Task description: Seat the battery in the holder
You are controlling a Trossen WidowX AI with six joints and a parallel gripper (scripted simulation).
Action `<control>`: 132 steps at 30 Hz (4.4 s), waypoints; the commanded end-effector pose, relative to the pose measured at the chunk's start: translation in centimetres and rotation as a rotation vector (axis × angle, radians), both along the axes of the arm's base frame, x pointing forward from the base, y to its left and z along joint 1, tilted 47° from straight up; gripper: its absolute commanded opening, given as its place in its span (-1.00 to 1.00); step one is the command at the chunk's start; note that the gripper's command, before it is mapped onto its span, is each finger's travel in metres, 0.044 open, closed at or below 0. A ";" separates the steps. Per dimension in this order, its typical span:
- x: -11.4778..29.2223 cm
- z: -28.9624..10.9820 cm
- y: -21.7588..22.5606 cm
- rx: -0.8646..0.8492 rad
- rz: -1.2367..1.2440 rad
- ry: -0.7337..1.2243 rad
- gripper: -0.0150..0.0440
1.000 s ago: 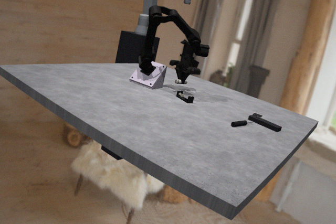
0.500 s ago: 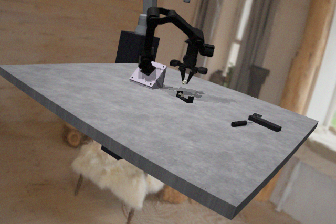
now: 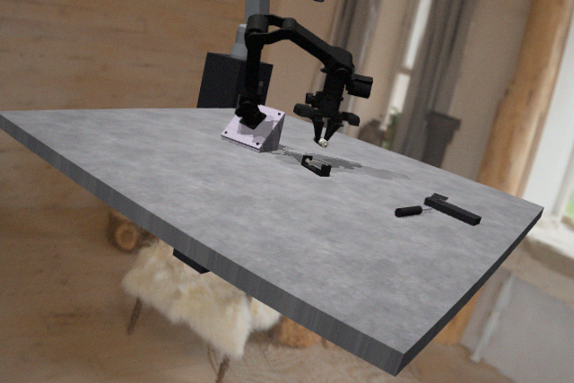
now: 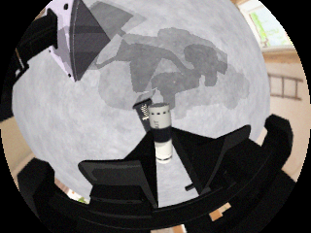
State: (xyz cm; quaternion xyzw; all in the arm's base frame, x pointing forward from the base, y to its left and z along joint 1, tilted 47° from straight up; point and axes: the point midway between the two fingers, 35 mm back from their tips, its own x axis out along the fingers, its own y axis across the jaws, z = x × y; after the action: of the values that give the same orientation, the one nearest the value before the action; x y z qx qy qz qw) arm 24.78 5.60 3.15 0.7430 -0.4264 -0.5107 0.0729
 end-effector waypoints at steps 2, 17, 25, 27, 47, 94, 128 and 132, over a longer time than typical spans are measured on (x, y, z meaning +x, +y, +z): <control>1.1 1.3 -0.6 -0.024 0.128 0.122 -0.26; 2.0 0.4 -1.9 -0.069 0.237 0.099 -0.26; 2.3 -0.5 -3.0 -0.108 0.293 0.029 -0.26; 2.3 -0.7 -3.3 -0.119 0.306 0.012 -0.26; 2.4 -1.7 -4.0 -0.163 0.383 -0.069 -0.26; 0.4 -3.1 -4.9 -0.231 0.504 -0.192 -0.26; 0.3 -3.8 -4.8 -0.161 0.452 -0.115 -0.26; 0.5 -3.9 -4.9 -0.148 0.437 -0.097 -0.26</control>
State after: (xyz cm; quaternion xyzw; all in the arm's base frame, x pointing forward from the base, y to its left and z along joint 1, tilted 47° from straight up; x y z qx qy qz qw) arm 25.40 0.81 -0.21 0.8409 -0.2951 -0.3972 0.2193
